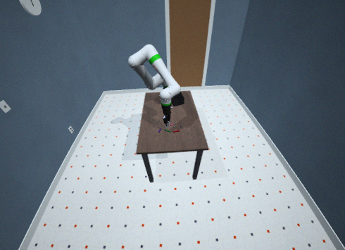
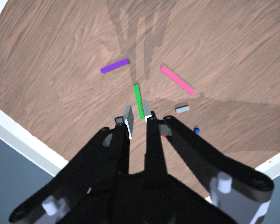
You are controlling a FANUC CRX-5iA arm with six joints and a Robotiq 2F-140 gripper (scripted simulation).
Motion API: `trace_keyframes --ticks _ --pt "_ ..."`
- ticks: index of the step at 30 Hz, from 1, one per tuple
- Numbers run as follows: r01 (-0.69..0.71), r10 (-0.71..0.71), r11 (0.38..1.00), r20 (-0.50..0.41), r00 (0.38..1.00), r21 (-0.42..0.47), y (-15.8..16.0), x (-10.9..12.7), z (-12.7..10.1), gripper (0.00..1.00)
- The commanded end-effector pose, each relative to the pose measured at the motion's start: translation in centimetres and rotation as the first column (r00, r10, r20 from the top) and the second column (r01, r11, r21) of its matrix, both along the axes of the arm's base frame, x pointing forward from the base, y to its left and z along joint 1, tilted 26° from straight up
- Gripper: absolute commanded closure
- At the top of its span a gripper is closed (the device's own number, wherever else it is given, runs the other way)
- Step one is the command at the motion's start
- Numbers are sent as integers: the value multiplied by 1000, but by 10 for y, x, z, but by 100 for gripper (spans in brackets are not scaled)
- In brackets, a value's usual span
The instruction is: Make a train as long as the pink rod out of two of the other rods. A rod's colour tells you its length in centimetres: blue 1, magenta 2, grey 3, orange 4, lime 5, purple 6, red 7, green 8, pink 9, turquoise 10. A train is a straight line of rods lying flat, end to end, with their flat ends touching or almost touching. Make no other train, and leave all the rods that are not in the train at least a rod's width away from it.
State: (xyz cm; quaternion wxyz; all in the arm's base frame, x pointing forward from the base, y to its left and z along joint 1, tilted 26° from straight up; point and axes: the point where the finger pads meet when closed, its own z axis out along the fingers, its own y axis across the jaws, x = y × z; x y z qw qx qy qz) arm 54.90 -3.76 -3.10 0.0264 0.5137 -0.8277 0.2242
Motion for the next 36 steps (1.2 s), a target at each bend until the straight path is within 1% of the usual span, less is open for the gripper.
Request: trace_keyframes --ticks 1,10,36 --pt "0 0 1000 0 1000 0 0 0 -1 85" --pt "0 0 1000 1 1000 0 -3 2 -7 85" --pt "0 0 1000 1 1000 0 -16 8 -39 85"
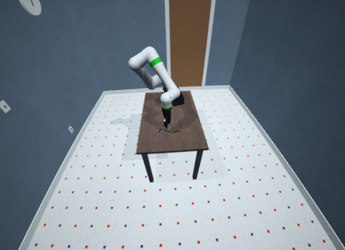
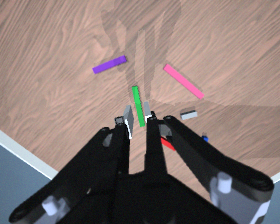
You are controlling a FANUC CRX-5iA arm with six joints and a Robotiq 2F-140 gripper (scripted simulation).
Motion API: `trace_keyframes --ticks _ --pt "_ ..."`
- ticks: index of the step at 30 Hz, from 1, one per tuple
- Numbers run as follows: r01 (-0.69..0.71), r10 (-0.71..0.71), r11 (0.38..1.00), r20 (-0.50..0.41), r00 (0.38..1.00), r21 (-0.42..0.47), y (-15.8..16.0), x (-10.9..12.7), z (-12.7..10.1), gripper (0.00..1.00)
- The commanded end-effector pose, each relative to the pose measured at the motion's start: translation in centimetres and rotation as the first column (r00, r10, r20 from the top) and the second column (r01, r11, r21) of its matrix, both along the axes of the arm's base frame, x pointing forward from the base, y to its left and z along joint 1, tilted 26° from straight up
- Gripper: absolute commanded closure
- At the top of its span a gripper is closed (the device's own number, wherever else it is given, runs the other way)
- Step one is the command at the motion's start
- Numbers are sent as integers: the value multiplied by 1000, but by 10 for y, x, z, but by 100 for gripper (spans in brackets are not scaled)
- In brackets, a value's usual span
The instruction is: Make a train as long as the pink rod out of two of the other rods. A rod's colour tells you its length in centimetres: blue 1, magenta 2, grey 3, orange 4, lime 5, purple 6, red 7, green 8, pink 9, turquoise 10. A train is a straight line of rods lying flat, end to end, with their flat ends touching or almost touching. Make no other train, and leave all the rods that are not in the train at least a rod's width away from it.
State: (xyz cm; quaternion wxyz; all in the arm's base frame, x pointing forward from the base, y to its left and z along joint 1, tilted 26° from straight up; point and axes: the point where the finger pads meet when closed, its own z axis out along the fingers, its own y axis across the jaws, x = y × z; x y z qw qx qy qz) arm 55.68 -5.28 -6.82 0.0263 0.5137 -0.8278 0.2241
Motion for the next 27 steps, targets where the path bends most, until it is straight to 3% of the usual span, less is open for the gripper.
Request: trace_keyframes --ticks 1,27 --pt "0 0 1000 1 1000 0 -1 1 -3 85" --pt "0 0 1000 0 1000 0 -4 2 -9 85"
